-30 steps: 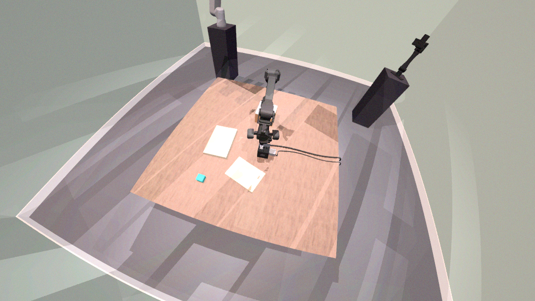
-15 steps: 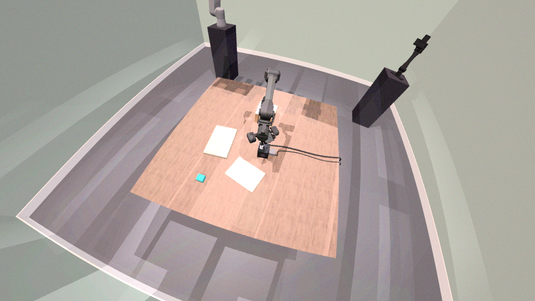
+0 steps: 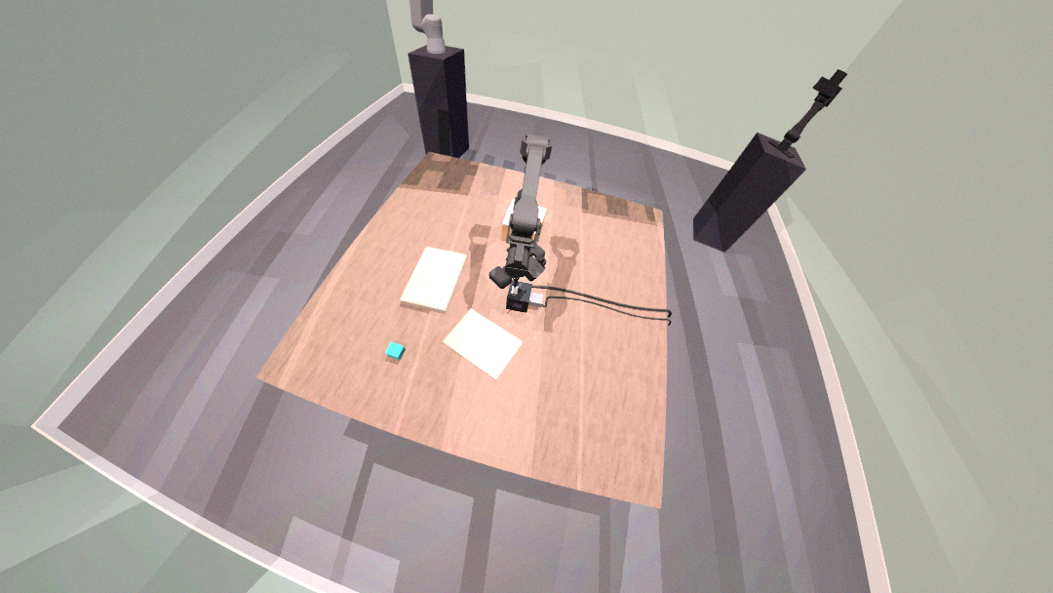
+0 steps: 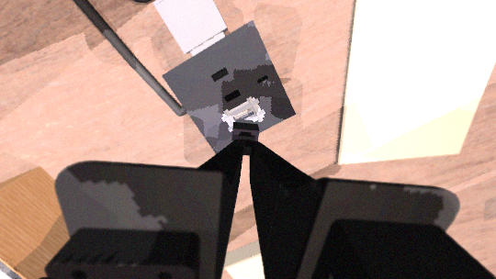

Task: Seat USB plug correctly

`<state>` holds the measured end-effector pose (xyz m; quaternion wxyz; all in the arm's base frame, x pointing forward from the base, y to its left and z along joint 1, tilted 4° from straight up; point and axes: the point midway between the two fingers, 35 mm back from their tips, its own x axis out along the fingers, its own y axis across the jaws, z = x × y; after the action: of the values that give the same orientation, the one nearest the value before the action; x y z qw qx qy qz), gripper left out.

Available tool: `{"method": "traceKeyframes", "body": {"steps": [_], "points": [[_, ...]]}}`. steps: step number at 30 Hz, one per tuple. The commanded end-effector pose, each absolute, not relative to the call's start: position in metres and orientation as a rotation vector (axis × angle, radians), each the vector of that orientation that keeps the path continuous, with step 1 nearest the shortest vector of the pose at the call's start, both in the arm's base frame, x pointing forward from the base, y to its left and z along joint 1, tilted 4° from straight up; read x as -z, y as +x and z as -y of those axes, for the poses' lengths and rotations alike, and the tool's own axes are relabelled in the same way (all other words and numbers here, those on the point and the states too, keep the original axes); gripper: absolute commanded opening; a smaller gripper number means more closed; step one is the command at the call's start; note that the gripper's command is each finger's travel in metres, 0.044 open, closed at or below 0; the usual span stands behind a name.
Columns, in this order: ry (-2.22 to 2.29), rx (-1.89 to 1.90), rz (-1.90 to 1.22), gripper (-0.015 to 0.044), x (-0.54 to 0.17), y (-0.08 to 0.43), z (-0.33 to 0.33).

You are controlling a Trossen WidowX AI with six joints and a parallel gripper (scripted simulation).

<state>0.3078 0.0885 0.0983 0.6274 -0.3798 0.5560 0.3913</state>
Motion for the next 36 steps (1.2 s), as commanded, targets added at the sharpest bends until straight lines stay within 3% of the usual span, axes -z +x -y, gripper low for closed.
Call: {"method": "traceKeyframes", "body": {"steps": [1, 22, 36], "points": [[-0.935, -0.956, -1.246, 0.0000, -0.0977, 0.3075, -0.0884], [-1.353, -1.329, -0.997, 0.0000, -0.0977, 0.3075, -0.0884], [-1.366, -1.339, -0.988, 0.0000, -0.0978, 0.3076, -0.0884]]}}
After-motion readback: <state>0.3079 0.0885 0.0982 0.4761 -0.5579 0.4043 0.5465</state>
